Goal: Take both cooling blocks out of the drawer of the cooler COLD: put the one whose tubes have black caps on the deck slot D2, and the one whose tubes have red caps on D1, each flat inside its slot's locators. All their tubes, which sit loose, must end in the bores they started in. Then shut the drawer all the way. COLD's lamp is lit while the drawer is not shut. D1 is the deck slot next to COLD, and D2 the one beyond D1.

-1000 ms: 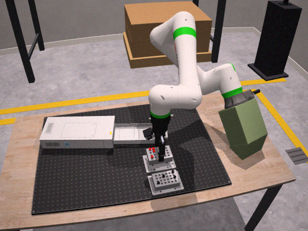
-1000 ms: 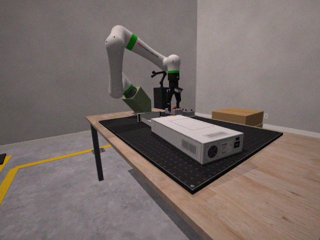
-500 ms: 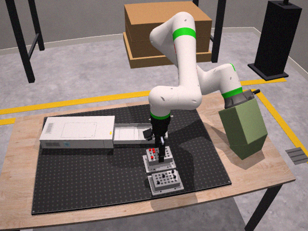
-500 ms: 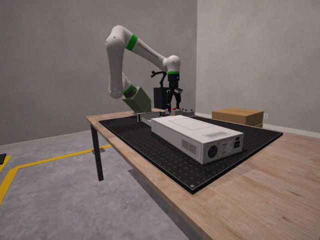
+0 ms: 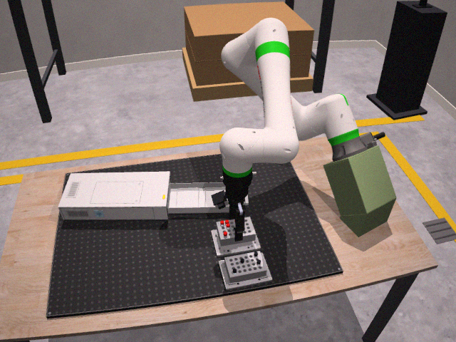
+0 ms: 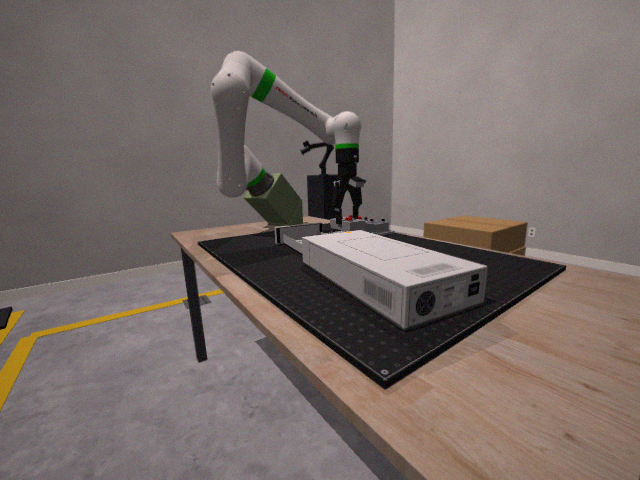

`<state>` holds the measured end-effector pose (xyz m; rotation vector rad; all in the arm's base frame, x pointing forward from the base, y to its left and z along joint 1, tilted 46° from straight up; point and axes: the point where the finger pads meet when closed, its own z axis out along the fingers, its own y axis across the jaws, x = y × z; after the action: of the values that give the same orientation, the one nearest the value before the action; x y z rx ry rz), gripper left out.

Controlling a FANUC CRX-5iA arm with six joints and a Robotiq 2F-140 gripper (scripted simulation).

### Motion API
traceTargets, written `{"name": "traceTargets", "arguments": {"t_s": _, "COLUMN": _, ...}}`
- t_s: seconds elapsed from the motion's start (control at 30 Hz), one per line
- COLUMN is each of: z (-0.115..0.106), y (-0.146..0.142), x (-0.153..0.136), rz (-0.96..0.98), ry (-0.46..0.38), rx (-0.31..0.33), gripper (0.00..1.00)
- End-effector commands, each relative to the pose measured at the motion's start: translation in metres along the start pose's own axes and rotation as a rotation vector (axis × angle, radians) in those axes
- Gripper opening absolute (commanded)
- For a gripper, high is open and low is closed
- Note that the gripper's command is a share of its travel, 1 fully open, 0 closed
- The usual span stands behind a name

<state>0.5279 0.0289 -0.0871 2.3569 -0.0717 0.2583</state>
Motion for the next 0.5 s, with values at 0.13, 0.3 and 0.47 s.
{"name": "traceTargets", "arguments": {"t_s": 0.13, "z": -0.0003, "y": -0.0005, "x": 0.0008, "rz": 0.0, "ry": 0.002, "rx": 0.001, "gripper": 0.1}}
{"name": "traceTargets", "arguments": {"t_s": 0.3, "z": -0.0009, "y": -0.0005, "x": 0.0008, "rz": 0.0, "ry": 0.002, "rx": 0.001, "gripper": 0.1}}
{"name": "traceTargets", "arguments": {"t_s": 0.47, "z": -0.0016, "y": -0.0005, "x": 0.0008, "rz": 0.0, "ry": 0.002, "rx": 0.001, "gripper": 0.1}}
